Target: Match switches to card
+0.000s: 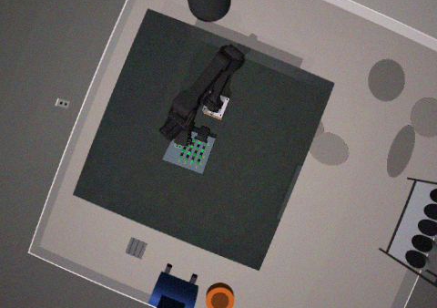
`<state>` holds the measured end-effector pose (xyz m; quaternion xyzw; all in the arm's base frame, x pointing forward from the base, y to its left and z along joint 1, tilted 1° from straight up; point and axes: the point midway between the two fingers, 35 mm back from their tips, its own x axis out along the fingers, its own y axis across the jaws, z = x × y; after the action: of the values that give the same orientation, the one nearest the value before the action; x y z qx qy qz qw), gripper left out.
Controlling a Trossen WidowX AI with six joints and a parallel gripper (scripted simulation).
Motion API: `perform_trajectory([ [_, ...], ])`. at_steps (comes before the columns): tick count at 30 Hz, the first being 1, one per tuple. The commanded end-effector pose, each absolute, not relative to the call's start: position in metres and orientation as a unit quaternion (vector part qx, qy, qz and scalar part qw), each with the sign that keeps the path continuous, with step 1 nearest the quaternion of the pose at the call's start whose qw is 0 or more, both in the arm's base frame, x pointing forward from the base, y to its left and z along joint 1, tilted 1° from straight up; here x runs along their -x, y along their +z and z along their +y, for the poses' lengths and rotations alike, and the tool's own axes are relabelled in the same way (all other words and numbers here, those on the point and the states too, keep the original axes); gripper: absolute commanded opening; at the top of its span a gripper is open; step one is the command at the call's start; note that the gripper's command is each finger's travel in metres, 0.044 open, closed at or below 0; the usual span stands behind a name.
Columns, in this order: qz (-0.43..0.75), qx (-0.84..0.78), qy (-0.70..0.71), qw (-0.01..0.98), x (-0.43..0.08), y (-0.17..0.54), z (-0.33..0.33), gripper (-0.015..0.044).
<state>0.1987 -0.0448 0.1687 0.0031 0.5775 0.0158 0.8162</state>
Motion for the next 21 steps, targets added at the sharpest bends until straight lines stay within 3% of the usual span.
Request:
perform_trajectory([
  [1,0.578,-0.003,0.016,0.816,-0.201,0.168,-0.044,0.0374],
  [10,0.565,0.008,0.015,0.825,-0.298,0.117,0.024,0.0138],
  [15,0.563,0.008,0.016,0.826,-0.305,0.110,0.033,0.0006],
  [21,0.573,0.008,0.015,0.819,-0.318,0.079,0.033,0.0000],
])
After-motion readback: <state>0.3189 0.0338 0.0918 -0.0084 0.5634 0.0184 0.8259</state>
